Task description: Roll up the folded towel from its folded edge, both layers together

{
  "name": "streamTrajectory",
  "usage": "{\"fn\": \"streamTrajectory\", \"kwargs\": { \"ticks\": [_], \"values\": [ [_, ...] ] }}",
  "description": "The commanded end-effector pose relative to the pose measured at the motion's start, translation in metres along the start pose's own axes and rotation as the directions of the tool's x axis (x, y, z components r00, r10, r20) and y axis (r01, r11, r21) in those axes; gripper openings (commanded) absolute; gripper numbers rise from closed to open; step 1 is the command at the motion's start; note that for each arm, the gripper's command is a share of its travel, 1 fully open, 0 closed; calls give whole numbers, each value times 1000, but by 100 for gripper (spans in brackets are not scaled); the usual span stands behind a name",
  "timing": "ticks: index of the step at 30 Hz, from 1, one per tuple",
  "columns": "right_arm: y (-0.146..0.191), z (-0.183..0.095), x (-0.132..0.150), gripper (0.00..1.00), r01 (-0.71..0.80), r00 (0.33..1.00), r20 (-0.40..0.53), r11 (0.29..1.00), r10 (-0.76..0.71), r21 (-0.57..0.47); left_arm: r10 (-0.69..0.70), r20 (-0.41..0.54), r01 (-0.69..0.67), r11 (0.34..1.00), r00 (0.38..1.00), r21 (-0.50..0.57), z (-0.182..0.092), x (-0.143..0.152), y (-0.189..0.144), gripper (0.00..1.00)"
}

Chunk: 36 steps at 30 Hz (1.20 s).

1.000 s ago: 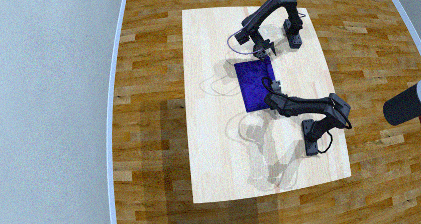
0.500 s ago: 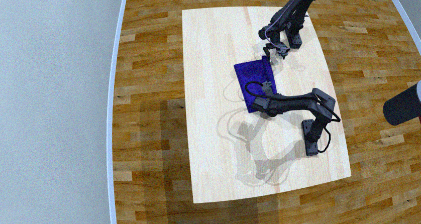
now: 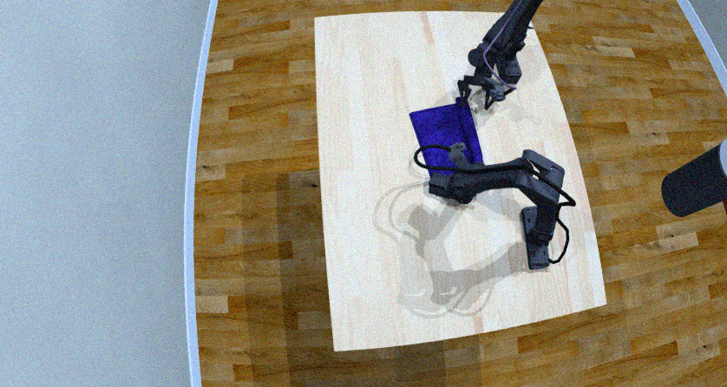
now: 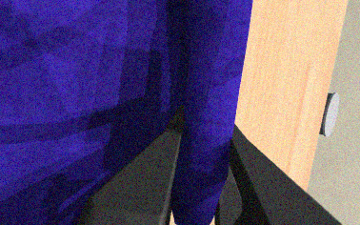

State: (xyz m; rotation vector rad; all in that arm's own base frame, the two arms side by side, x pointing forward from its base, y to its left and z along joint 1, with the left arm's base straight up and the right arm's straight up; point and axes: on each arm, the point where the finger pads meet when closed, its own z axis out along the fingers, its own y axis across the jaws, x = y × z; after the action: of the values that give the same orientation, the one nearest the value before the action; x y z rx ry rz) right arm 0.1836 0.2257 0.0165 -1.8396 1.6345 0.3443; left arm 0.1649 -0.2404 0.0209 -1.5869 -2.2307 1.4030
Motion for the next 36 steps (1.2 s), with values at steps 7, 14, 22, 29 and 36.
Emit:
{"fn": "streamTrajectory", "kwargs": {
  "ticks": [7,14,22,29,36],
  "values": [
    [-34,-4,-8,98,47,998,45,998,-48,35,-5,-14,5,1000,1000,15,5,6,7,20],
    [-29,7,0,98,45,998,44,998,-47,36,-5,-14,5,1000,1000,15,5,6,7,20],
    [-15,31,18,98,42,998,43,998,-44,38,-5,-14,5,1000,1000,15,5,6,7,20],
    [-13,37,21,98,41,998,42,998,-43,39,-5,-14,5,1000,1000,15,5,6,7,20],
    [-13,39,22,68,41,998,42,998,-43,39,-5,-14,5,1000,1000,15,5,6,7,20]
  ]
}}
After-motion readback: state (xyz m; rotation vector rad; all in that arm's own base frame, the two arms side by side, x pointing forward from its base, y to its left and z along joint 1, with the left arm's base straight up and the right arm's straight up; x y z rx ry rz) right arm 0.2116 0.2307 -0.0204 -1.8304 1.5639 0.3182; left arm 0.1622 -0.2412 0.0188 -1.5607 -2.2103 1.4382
